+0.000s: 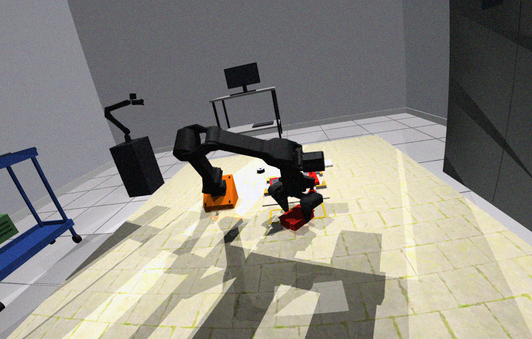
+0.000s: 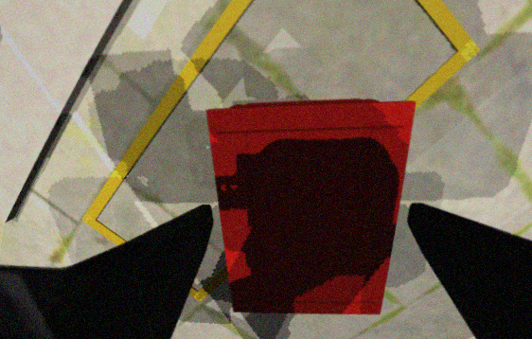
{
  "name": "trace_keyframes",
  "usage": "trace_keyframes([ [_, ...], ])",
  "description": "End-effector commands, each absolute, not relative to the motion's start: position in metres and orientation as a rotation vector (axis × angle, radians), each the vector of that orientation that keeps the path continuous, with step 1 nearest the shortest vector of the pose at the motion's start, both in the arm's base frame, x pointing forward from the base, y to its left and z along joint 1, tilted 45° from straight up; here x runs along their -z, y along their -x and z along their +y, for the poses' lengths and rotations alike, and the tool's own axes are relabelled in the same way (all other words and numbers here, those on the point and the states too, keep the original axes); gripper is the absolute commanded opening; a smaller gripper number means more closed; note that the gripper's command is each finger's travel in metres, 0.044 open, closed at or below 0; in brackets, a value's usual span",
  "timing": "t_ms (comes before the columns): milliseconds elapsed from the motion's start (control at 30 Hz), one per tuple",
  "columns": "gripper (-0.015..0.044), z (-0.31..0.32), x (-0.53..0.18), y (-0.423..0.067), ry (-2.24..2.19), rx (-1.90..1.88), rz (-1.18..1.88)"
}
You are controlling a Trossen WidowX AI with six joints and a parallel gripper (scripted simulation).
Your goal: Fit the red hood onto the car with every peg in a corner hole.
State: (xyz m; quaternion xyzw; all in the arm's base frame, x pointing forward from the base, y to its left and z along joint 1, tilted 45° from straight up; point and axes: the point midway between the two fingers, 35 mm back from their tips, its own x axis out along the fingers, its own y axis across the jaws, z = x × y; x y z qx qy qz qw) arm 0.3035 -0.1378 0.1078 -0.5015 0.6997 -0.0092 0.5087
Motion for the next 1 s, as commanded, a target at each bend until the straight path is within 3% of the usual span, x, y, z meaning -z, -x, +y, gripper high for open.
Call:
trace_keyframes([
  [0, 0.044, -0.139, -0.105, -0.303, 1.21, 0.016, 1.688],
  [100, 0.044, -0.14, -0.104, -0.303, 1.21, 0.016, 1.689],
  [200, 0.0361, -0.139, -0.107, -0.303, 1.209, 0.023, 1.686],
  [533, 0.0295, -0.139, -0.107, -0.303, 1.209, 0.023, 1.686],
  [900, 0.0006, -0.125, -0.12, -0.303, 1.209, 0.02, 1.687],
  [967, 0.0, -0.12, -0.125, -0.303, 1.209, 0.019, 1.687],
])
